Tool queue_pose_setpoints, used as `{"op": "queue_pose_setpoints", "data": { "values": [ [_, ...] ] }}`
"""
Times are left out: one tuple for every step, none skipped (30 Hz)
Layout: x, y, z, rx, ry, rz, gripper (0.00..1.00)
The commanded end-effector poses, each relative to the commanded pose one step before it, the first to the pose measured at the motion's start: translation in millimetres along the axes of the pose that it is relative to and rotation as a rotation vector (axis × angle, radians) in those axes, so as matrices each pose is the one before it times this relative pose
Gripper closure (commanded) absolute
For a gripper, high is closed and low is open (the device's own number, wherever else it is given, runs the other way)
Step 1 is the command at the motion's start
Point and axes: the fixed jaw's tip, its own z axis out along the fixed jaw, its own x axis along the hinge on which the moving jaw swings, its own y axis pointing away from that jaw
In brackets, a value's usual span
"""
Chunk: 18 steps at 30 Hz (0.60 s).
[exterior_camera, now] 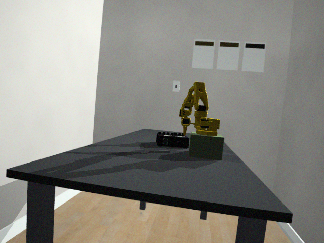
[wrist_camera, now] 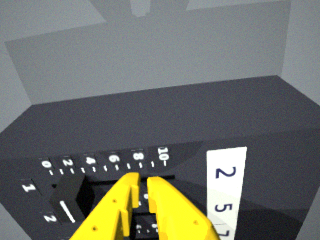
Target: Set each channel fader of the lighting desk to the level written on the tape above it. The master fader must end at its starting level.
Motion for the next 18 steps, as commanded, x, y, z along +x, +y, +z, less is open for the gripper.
{"op": "queue_pose_setpoints", "data": {
  "values": [
    [0.49, 0.64, -2.478, -0.01397, 0.00652, -0.00649, 1.0],
    [0.0, 0.0, 0.0, 0.0, 0.0, 0.0, 1.0],
    [0.01, 0.01, -0.002, -0.00001, 0.0, -0.00002, 1.0],
    [0.06, 0.08, -0.007, 0.00001, 0.0, -0.00015, 1.0],
    [0.15, 0.19, -0.019, -0.00001, 0.0, -0.00036, 1.0],
    [0.25, 0.3, -0.03, 0.0, 0.0, -0.0006, 1.0],
    [0.35, 0.42, -0.042, -0.00001, 0.00001, -0.00082, 1.0],
    [0.42, 0.51, -0.049, 0.0, 0.0, -0.001, 1.0],
    [0.47, 0.57, -0.055, -0.00001, 0.00001, -0.00112, 1.0],
    [0.49, 0.58, -0.055, 0.0, 0.0, -0.00116, 1.0],
    [0.47, 0.56, -0.054, -0.00001, 0.00001, -0.00112, 1.0],
    [0.42, 0.5, -0.046, 0.0, 0.0, -0.001, 1.0],
    [0.35, 0.41, -0.038, -0.00001, 0.00001, -0.00082, 1.0],
    [0.25, 0.29, -0.026, 0.0, 0.0, -0.0006, 1.0],
    [0.15, 0.18, -0.017, -0.00001, 0.0, -0.00036, 1.0],
    [0.06, 0.08, -0.006, 0.00001, 0.0, -0.00015, 1.0],
    [0.01, 0.01, -0.002, -0.00001, 0.0, -0.00002, 1.0],
    [0.0, 0.0, 0.0, 0.0, 0.0, 0.0, 1.0]
  ]
}}
